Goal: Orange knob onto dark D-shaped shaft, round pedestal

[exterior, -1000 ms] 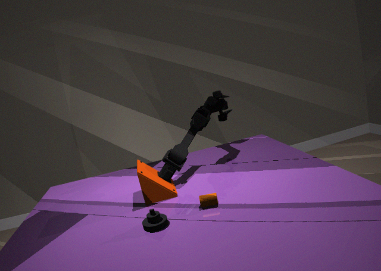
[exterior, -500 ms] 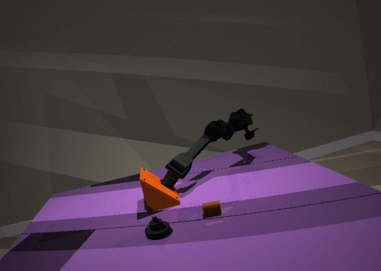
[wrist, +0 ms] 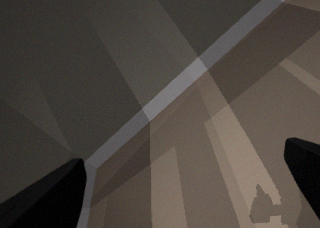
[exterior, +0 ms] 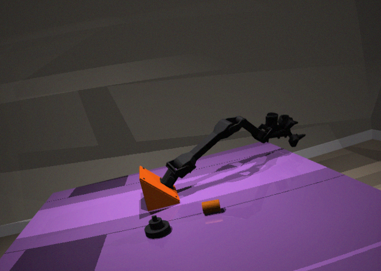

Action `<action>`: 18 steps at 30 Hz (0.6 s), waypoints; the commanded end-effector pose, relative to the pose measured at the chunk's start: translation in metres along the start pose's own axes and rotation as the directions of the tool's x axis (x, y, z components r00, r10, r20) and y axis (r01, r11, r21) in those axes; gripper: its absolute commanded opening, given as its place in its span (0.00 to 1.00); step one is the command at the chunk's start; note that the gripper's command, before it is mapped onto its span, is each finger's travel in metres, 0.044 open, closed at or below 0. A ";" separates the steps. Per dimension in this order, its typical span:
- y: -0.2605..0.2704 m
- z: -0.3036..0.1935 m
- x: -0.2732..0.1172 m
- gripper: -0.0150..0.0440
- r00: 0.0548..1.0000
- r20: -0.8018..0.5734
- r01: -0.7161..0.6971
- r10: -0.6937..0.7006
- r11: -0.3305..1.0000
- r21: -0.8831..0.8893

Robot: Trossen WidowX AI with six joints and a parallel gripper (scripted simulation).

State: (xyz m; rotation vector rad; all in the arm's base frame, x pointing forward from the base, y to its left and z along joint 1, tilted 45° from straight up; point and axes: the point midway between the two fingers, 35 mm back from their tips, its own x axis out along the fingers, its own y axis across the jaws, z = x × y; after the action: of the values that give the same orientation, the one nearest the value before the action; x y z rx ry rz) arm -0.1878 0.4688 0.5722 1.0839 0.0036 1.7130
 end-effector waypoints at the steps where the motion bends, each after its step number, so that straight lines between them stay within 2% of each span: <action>1: -0.056 0.030 0.011 1.00 0.998 0.013 0.067 -0.066 0.991 -0.112; 6: -0.144 0.091 0.018 1.00 0.982 0.060 0.186 -0.177 0.954 -0.236; 10: -0.191 0.125 0.011 1.00 0.967 0.067 0.255 -0.246 0.928 -0.272; 13: -0.243 0.151 -0.007 1.00 0.936 0.041 0.346 -0.349 0.896 -0.280; 18: -0.325 0.196 -0.058 1.00 0.837 -0.004 0.528 -0.547 0.810 -0.256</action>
State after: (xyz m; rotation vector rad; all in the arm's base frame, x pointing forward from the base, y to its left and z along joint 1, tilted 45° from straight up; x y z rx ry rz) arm 0.1446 0.4873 0.5192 0.7665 0.0402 1.2704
